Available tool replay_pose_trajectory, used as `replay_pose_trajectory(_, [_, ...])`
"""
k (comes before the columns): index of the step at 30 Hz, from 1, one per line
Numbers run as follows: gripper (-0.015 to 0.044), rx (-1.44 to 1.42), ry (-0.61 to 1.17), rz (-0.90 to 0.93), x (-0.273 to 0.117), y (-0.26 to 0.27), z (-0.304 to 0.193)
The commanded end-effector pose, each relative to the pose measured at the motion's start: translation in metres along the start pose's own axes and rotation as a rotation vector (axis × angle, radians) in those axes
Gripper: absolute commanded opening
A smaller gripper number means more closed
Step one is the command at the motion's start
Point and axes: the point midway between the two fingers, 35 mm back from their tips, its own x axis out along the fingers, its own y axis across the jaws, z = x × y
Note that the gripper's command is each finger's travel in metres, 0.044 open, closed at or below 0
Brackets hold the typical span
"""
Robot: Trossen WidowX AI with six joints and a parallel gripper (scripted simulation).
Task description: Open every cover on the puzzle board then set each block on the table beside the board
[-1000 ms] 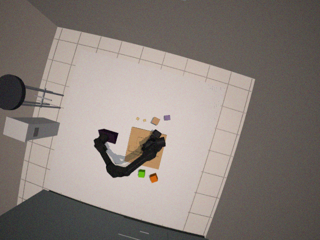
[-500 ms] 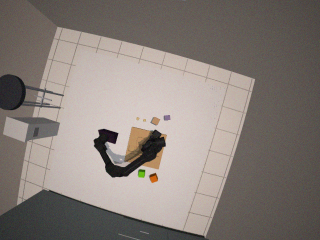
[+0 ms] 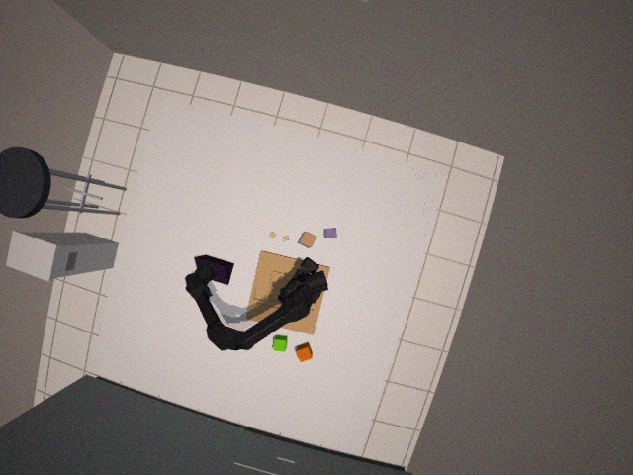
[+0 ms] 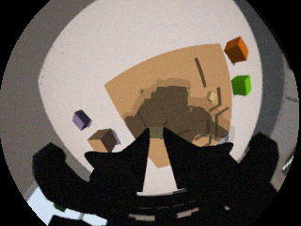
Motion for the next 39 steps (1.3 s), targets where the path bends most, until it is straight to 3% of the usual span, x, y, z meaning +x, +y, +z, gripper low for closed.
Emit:
replay_pose_trajectory(1, [0.008,0.006,-0.002,0.007,-0.012,0.001,0.001])
replay_pose_trajectory(16, [0.008,0.005,0.0,0.008,-0.045,-0.002,0.002])
replay_pose_trajectory(39, [0.008,0.0,0.007,0.03,-0.048,-0.086,0.037])
